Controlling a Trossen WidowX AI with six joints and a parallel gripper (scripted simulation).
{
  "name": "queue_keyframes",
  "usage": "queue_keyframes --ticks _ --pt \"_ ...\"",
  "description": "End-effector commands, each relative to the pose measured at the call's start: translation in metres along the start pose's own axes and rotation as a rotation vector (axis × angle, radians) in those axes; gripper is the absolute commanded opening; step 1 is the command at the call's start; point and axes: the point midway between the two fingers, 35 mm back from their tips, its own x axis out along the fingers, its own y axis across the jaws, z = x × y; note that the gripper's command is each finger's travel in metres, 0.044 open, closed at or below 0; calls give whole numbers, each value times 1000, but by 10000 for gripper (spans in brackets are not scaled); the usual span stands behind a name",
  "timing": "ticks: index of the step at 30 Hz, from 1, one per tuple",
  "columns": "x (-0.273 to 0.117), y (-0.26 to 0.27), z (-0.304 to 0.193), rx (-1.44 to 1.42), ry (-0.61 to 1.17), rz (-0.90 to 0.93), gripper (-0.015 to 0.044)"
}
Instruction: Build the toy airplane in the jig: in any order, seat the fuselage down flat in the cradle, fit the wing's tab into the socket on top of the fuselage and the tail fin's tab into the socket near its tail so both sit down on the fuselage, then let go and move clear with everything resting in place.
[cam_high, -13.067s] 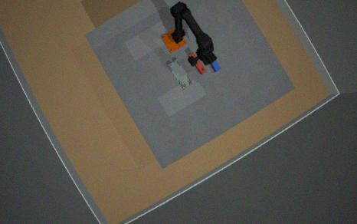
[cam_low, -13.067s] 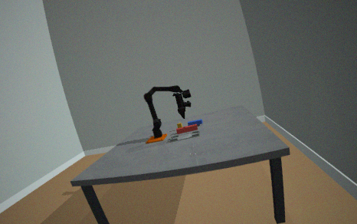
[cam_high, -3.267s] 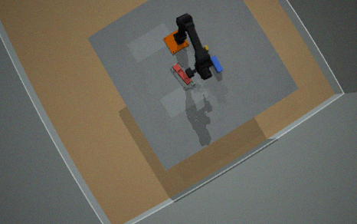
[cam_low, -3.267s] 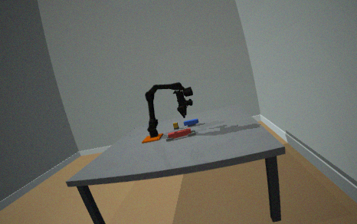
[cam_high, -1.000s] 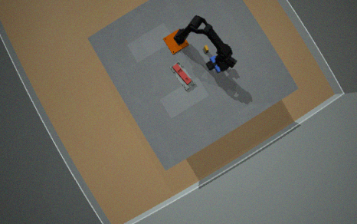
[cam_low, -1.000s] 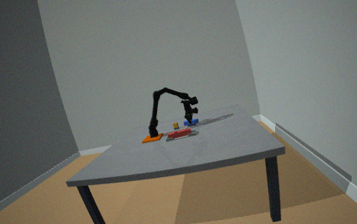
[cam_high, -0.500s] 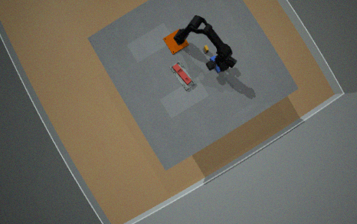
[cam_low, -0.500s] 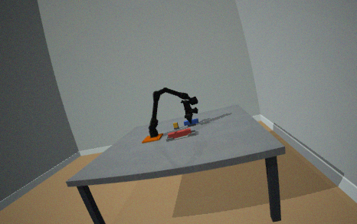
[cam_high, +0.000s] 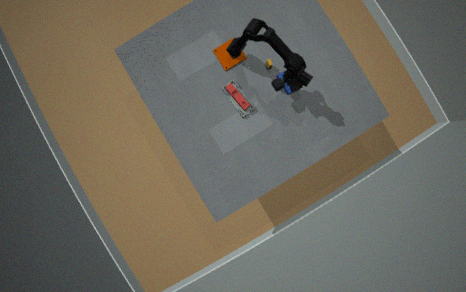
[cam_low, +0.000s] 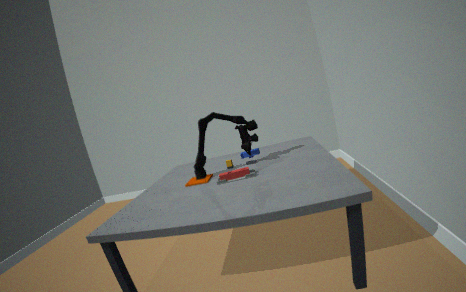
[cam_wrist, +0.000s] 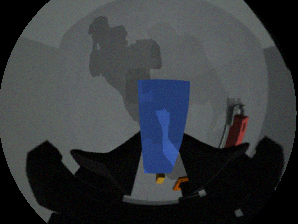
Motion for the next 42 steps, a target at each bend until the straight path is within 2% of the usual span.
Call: queue_keyframes --ticks 1,24,42 --pt "-13 1 1 -2 8 -4 0" --pt "-85 -2 -7 12 61 -31 0" --pt "-83 -49 -1 204 59 -42 0"
